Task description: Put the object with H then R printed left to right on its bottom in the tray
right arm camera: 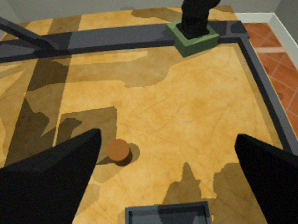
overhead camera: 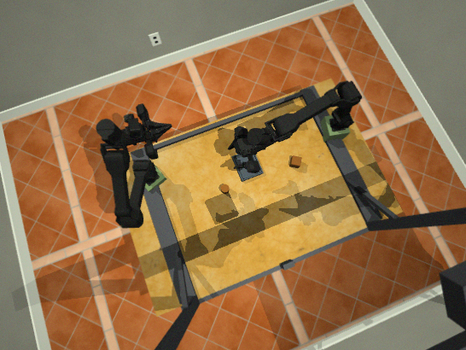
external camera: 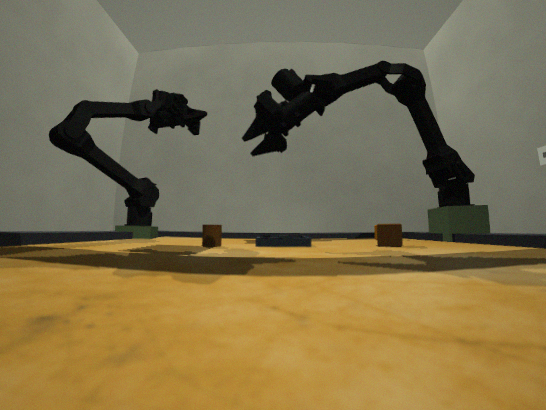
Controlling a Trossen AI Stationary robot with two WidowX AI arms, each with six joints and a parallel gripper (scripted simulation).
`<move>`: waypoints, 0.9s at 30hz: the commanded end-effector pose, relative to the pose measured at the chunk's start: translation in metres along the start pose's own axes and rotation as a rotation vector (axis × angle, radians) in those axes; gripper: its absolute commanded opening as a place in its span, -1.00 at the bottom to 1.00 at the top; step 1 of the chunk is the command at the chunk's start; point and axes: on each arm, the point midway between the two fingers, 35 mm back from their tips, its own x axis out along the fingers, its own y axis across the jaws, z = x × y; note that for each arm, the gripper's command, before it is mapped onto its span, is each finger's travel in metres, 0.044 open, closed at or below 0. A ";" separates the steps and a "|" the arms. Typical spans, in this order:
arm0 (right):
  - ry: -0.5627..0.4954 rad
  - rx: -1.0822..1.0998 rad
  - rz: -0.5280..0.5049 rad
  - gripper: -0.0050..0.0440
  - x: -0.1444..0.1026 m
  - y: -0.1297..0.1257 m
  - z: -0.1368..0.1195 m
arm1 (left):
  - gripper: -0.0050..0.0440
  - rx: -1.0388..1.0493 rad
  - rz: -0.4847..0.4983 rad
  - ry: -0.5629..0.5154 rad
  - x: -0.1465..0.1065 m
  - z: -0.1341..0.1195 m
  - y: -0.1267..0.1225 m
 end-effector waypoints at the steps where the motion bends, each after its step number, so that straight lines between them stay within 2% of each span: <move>1: 0.109 -0.009 0.004 0.84 0.043 0.024 -0.008 | -1.00 0.005 -0.001 -0.002 -0.001 0.002 -0.002; 12: 0.325 -0.054 -0.011 0.84 0.121 0.064 -0.077 | -1.00 0.005 -0.001 -0.002 -0.001 0.002 -0.002; 17: 0.345 -0.058 -0.011 0.84 0.127 0.068 -0.085 | -1.00 0.005 -0.001 -0.002 -0.001 0.002 -0.002; 27: 0.346 -0.057 -0.011 0.84 0.127 0.066 -0.084 | -1.00 0.005 -0.001 -0.002 -0.001 0.002 -0.002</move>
